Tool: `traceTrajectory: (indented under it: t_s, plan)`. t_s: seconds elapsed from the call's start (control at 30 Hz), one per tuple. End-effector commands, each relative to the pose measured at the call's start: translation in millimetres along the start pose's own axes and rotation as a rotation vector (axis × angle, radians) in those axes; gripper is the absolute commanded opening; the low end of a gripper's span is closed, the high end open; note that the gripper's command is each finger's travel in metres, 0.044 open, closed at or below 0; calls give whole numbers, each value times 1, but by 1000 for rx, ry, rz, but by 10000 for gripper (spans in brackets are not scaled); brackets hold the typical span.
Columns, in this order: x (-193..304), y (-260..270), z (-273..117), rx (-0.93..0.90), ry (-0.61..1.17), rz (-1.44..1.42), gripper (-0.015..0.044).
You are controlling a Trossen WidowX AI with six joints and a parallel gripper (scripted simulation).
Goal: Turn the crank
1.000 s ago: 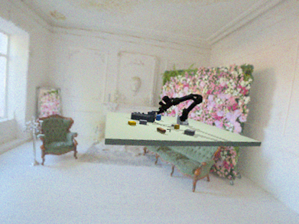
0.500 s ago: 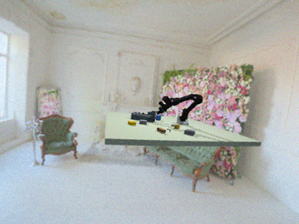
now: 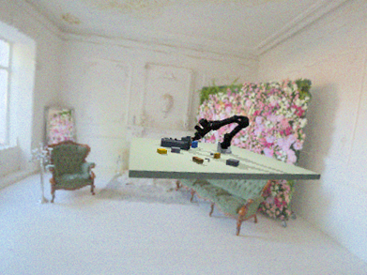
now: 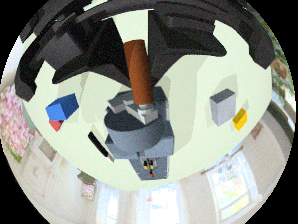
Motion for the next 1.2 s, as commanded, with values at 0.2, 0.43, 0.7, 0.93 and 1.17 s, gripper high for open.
traceTrajectory:
  t_s: [0.2,0.43,0.7,0.93,1.17]
  plan:
    - [11,8,9,-12,6,-11,0]
    - [18,9,15,-13,7,-10,0]
    - [24,7,22,-13,7,-10,0]
    - [29,3,27,-13,7,-10,0]
    - [32,-2,32,-13,7,-10,0]
Point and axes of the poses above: the point midway between the two fingers, 35 mm back from their tips, its own z axis out along the fingers, its own y axis across the jaws, x = y × z, the point moved 10 cm from there along -z, back along the fingers, and after that the axes turned 14 degrees about z, right-handed, at the moved point
